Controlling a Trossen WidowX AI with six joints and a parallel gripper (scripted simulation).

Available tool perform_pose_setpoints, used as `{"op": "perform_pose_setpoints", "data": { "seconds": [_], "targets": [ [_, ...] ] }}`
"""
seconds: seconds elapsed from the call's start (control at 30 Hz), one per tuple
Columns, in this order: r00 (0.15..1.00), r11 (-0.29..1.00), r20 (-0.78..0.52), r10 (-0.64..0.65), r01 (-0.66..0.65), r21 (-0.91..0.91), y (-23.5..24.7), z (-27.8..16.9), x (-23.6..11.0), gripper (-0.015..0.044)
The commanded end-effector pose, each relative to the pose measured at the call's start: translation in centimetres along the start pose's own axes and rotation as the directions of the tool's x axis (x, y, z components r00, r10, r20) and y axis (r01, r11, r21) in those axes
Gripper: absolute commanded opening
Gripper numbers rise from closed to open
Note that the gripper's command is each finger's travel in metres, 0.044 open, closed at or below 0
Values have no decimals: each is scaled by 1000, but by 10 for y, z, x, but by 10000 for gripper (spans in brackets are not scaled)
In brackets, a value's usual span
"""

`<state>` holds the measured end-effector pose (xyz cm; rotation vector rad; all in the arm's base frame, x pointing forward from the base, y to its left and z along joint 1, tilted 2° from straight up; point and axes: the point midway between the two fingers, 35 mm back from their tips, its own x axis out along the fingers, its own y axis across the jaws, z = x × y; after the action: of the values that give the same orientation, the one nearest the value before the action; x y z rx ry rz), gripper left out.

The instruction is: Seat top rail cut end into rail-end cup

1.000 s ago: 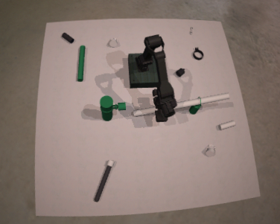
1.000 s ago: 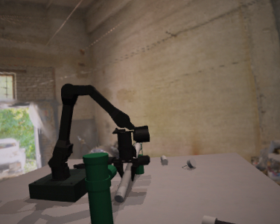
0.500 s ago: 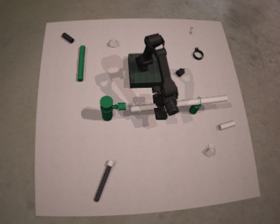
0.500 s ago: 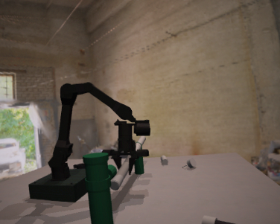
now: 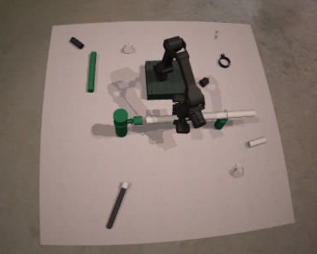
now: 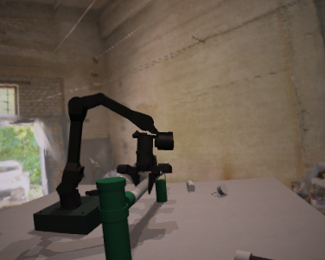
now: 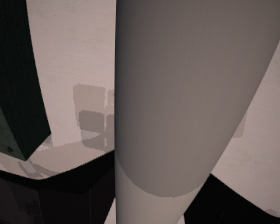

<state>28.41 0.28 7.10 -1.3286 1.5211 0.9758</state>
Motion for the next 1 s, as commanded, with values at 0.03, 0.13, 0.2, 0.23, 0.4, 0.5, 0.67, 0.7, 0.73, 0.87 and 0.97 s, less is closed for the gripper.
{"op": "perform_pose_setpoints", "data": {
  "seconds": [0.03, 0.13, 0.2, 0.23, 0.4, 0.5, 0.67, 0.7, 0.73, 0.87, 0.97],
  "targets": [
    [1000, 1000, 1, 0, 0, 0, 0, 0, 0, 0],
    [1000, 1000, 1, 0, 0, 0, 0, 0, 0, 0],
    [1000, 1000, 1, 0, 0, 0, 0, 0, 0, 0],
    [1000, 1000, 1, 0, 0, 0, 0, 0, 0, 0],
    [1000, 1000, 1, 0, 0, 0, -1, -2, -3, 0],
    [1000, 1000, 1, 0, 0, 0, -2, -3, -5, 0],
    [1000, 1000, 1, 0, 0, 0, -4, -5, -8, 0],
    [1000, 1000, 1, 0, 0, 0, -5, -5, -8, 0],
    [1000, 1000, 1, 0, 0, 0, -5, -6, -8, 0],
    [1000, 1000, 1, 0, 0, -1, -5, -7, -8, 0],
    [1000, 1000, 1, 2, -2, -2, -4, -10, -6, 0]
  ]
}}
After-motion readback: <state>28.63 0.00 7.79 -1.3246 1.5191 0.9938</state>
